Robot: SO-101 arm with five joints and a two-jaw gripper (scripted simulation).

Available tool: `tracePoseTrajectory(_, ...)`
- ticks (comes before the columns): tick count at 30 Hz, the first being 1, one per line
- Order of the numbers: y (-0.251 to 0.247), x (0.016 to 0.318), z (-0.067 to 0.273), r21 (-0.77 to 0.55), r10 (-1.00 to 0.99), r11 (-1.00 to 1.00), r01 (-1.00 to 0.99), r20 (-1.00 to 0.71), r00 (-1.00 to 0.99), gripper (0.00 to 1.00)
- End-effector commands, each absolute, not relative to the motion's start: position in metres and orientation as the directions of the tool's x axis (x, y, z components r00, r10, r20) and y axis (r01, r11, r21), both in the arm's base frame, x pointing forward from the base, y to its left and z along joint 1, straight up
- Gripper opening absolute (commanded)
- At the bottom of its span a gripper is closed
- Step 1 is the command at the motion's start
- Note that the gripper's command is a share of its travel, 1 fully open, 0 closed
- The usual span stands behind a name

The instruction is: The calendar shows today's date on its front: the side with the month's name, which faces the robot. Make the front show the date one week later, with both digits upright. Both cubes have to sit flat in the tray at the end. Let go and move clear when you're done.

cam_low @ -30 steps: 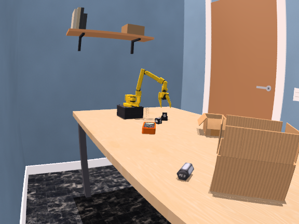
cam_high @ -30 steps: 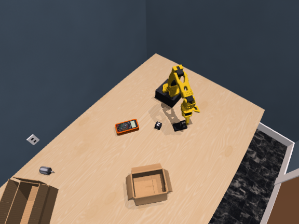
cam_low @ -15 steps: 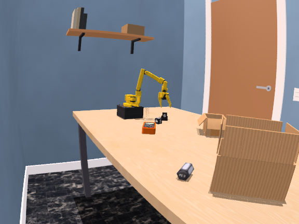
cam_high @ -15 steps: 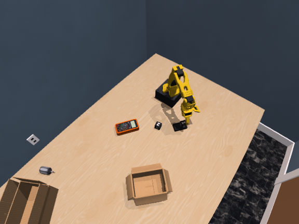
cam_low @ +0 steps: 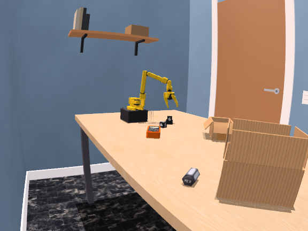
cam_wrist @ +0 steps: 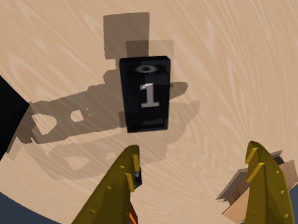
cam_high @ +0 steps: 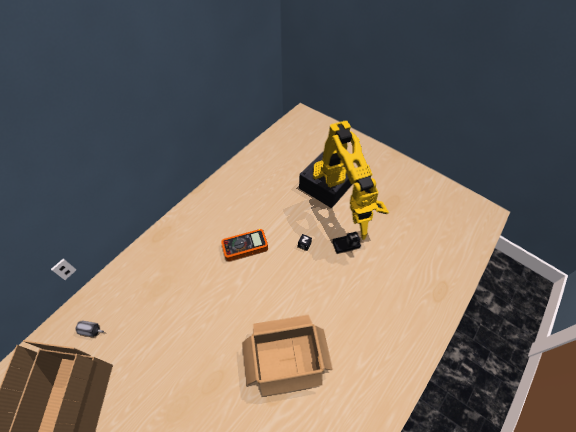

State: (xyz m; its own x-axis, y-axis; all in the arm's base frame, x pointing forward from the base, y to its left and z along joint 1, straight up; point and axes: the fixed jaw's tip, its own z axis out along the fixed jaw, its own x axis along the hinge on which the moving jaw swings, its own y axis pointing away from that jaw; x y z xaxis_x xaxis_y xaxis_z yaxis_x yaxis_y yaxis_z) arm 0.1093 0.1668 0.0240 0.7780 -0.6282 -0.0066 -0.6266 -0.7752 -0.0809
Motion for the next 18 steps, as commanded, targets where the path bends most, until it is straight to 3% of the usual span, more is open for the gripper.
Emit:
tracePoseTrajectory(1,0.176,0.115,0.047,-0.202,-0.618,-0.768,-0.608,-0.018,0.786,0.35)
tracePoseTrajectory(12,0.186,0.121,0.091,-0.426,-0.612,-0.705,-0.567,-0.038,0.790,0.35)
tracePoseTrajectory(18,0.187,0.122,0.100,-0.464,-0.611,-0.689,-0.556,-0.042,0.791,0.35)
